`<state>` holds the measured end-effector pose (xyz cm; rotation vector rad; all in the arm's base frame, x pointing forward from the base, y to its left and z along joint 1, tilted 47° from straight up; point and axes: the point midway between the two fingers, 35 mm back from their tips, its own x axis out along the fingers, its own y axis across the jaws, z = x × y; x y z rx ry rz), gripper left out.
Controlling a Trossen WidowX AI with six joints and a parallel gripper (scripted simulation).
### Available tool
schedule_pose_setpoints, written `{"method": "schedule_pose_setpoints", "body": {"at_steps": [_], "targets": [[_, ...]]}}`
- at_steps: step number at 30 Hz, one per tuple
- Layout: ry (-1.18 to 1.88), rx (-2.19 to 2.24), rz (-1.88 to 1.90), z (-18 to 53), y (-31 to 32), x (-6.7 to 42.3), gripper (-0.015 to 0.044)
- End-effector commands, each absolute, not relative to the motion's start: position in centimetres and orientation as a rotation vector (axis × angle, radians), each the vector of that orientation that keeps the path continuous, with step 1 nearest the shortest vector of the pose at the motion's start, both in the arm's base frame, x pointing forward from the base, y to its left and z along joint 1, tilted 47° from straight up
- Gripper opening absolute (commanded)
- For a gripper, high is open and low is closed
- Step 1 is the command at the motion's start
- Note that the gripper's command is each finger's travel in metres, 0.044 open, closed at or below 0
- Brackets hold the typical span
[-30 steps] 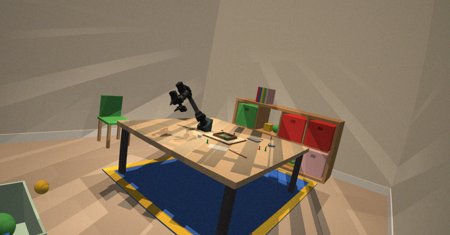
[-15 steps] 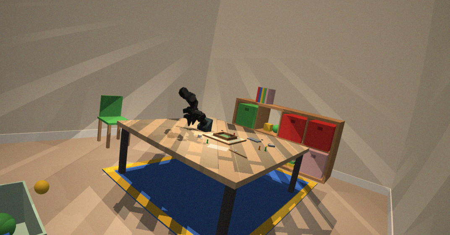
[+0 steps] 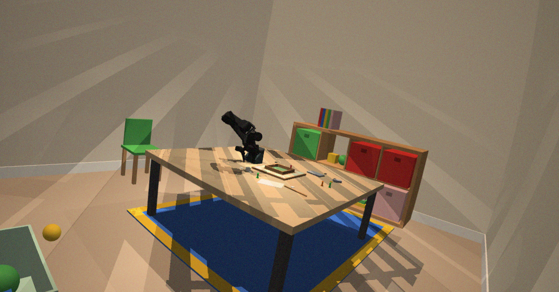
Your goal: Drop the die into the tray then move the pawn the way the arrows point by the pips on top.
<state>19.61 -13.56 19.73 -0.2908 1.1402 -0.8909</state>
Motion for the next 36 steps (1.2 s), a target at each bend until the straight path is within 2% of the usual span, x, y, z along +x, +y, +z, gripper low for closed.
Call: {"method": "schedule_pose_setpoints", "body": {"at_steps": [1, 36], "targets": [[1.327, -0.466, -0.774, 17.7, -12.8, 18.8, 0.0275], [1.326, -0.466, -0.774, 15.4, -15.2, 19.1, 0.0275]]}}
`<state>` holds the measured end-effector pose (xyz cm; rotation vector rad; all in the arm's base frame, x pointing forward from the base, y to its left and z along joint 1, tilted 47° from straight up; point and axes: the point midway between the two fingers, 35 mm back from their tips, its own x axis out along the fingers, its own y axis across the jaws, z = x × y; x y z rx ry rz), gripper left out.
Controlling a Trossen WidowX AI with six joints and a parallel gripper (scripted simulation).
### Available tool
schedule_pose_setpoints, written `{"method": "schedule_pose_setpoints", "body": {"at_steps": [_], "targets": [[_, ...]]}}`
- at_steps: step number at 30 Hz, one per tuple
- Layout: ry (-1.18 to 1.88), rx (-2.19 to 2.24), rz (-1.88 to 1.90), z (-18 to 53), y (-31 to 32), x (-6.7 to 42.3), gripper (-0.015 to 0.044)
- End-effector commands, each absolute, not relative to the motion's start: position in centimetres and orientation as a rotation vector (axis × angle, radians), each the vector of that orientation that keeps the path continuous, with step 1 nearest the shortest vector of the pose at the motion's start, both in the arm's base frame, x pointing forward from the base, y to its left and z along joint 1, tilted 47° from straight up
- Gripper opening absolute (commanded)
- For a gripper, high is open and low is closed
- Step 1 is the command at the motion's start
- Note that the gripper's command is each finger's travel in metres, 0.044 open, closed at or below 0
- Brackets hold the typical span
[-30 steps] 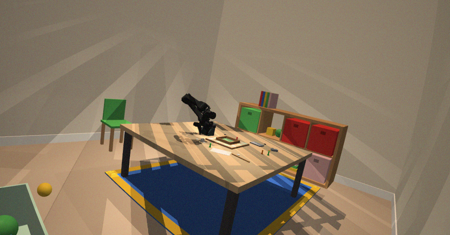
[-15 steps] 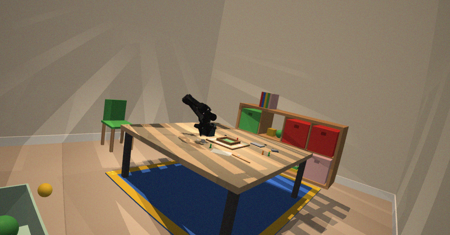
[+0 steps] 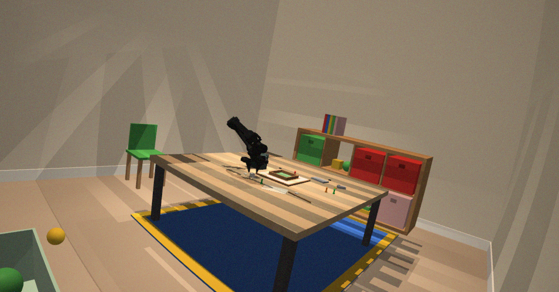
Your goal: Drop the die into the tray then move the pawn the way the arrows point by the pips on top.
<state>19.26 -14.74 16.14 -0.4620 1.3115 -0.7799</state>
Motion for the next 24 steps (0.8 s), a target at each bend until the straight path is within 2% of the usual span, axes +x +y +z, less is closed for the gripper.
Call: {"method": "schedule_pose_setpoints", "body": {"at_steps": [1, 10, 16, 24], "targets": [[1.326, -0.466, -0.775, 15.26, -15.29, 19.06, 0.0275], [1.325, -0.468, -0.776, 14.5, -16.19, 19.07, 0.0275], [1.325, -0.468, -0.776, 14.5, -16.19, 19.07, 0.0118], [1.325, -0.468, -0.776, 14.5, -16.19, 19.07, 0.0064]]}}
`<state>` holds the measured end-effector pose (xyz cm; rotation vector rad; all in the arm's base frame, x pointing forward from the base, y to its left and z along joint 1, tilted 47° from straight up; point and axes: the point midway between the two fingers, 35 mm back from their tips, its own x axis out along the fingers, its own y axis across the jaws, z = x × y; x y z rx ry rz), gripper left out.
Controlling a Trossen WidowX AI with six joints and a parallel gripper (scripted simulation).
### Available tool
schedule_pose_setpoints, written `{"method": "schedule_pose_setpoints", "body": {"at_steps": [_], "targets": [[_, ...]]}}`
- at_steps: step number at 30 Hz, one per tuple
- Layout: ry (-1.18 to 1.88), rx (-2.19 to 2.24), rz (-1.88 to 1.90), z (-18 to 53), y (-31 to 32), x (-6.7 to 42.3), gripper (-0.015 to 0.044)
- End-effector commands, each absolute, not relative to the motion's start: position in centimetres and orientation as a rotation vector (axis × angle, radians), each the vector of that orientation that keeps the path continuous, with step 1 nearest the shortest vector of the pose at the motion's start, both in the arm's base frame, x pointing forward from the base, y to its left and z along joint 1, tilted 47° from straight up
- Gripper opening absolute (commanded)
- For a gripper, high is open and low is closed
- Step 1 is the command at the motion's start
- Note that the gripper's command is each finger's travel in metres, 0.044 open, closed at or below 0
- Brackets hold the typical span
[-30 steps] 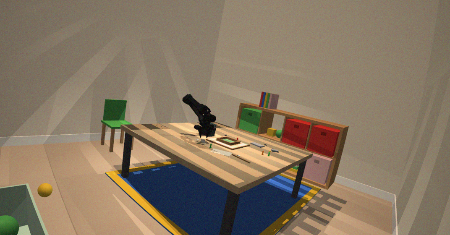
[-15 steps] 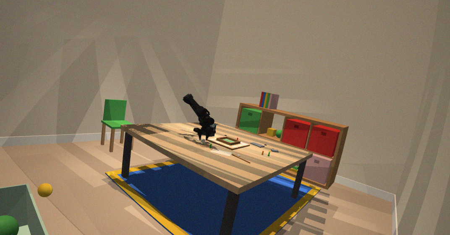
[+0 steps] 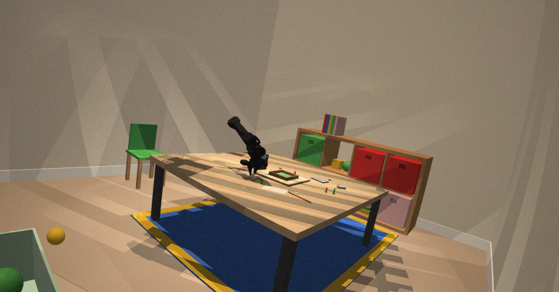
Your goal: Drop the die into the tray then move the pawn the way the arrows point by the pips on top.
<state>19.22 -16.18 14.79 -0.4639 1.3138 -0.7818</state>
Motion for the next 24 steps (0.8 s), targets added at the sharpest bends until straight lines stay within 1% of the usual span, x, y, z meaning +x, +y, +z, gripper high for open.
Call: {"method": "schedule_pose_setpoints", "body": {"at_steps": [1, 2, 3, 13, 24], "targets": [[1.325, -0.468, -0.776, 14.5, -16.2, 19.1, 0.0038], [1.325, -0.468, -0.775, 14.5, -16.1, 19.1, 0.0012], [1.326, -0.468, -0.772, 14.7, -16.0, 19.2, 0.0], [1.336, -0.481, -0.724, 17.5, -12.6, 20.0, 0.0], [1.34, -0.516, -0.686, 21.1, -9.0, 19.8, 0.0]]}}
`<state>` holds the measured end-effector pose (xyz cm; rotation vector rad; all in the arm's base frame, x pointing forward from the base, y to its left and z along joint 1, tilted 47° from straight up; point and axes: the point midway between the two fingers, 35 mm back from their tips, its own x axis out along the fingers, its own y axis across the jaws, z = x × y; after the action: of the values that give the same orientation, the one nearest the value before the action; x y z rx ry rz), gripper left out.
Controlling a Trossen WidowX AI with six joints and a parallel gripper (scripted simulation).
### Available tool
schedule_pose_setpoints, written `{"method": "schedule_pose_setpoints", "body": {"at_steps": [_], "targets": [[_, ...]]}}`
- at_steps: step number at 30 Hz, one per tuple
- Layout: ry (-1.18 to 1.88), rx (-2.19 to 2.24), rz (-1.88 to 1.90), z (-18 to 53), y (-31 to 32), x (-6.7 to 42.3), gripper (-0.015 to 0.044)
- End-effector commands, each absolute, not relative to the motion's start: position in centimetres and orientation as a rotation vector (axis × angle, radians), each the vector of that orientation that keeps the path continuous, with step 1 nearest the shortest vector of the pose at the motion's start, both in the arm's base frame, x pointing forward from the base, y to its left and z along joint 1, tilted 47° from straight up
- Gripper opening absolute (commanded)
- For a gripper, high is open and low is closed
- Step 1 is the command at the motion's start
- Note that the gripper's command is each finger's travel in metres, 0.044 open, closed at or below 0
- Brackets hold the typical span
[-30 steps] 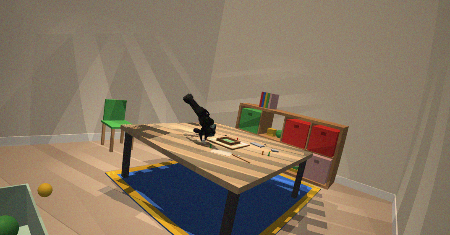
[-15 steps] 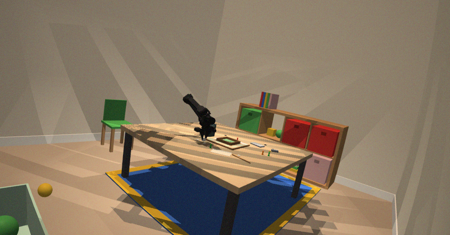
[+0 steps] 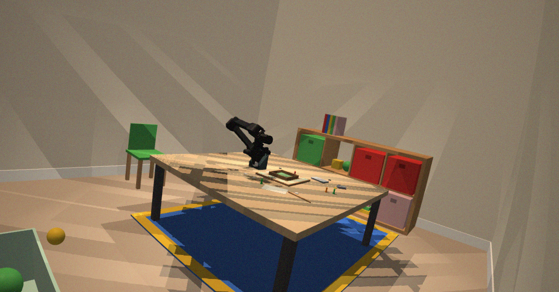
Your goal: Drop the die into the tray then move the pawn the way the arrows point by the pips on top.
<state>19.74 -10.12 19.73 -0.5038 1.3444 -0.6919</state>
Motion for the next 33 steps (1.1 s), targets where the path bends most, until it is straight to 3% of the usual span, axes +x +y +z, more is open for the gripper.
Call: {"method": "schedule_pose_setpoints", "body": {"at_steps": [1, 12, 33], "targets": [[1.34, -0.52, -0.684, 21.4, -8.7, 19.7, 0.0], [1.349, -0.562, -0.658, 22.8, -7.3, 19.6, 0.0], [1.579, -1.071, -0.166, 16.2, -2.1, 25.0, 0.0]]}}
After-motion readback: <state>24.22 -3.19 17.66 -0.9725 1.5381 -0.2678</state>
